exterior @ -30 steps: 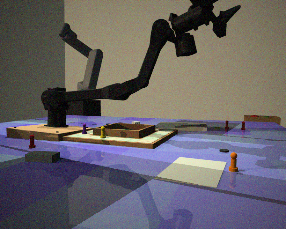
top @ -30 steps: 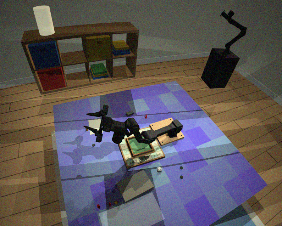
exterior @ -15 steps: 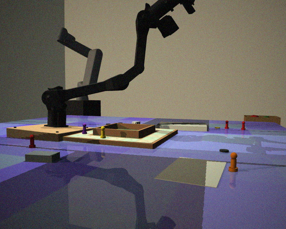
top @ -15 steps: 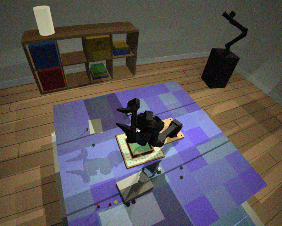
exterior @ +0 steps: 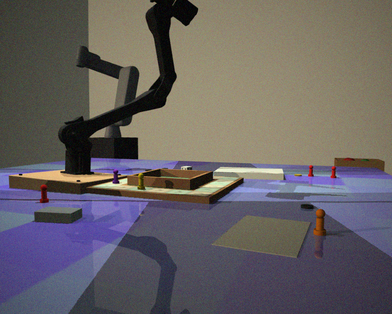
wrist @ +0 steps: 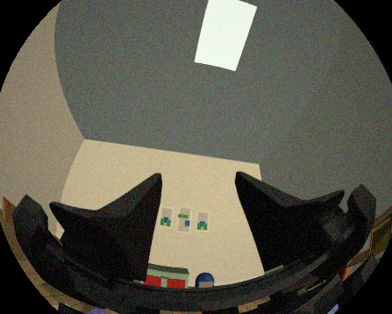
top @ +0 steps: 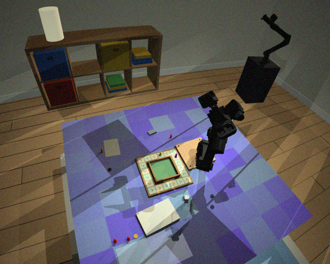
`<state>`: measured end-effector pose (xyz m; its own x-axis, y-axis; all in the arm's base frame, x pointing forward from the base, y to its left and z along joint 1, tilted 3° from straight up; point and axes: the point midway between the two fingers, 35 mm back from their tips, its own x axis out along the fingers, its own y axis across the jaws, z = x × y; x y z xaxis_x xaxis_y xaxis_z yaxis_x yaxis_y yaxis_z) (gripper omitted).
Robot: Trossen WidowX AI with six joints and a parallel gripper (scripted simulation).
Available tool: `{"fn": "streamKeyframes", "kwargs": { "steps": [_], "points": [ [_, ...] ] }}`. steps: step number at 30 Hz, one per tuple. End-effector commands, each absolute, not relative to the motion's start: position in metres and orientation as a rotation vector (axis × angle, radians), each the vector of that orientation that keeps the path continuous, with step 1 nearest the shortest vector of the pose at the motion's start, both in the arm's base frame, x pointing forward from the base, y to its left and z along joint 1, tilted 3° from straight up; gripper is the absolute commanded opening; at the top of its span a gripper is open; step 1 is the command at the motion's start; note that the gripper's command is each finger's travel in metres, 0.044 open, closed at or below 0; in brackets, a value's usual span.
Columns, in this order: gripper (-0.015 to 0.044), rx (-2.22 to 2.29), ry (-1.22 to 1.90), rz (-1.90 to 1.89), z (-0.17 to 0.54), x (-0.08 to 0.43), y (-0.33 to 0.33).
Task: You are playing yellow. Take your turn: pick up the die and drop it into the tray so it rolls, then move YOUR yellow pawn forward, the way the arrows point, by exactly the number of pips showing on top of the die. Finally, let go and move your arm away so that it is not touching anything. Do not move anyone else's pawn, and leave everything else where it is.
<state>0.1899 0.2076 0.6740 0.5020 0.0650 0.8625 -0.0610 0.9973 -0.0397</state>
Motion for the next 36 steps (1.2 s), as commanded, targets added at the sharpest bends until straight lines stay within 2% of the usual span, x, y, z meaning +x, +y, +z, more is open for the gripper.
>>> {"fn": "streamKeyframes", "kwargs": {
  "steps": [1,9,17,27,36],
  "points": [
    [0.0275,0.155,-1.135,0.102,0.695,0.134,0.175],
    [0.0275,0.515,-1.229,0.133,0.712,0.062,0.082],
    [0.0275,0.874,-1.198,0.110,0.700,0.054,-0.023],
    [0.0275,1.272,-0.968,0.027,0.648,0.126,-0.123],
    [0.0275,1.514,-0.595,-0.068,0.570,0.234,-0.145]
  ]
}}
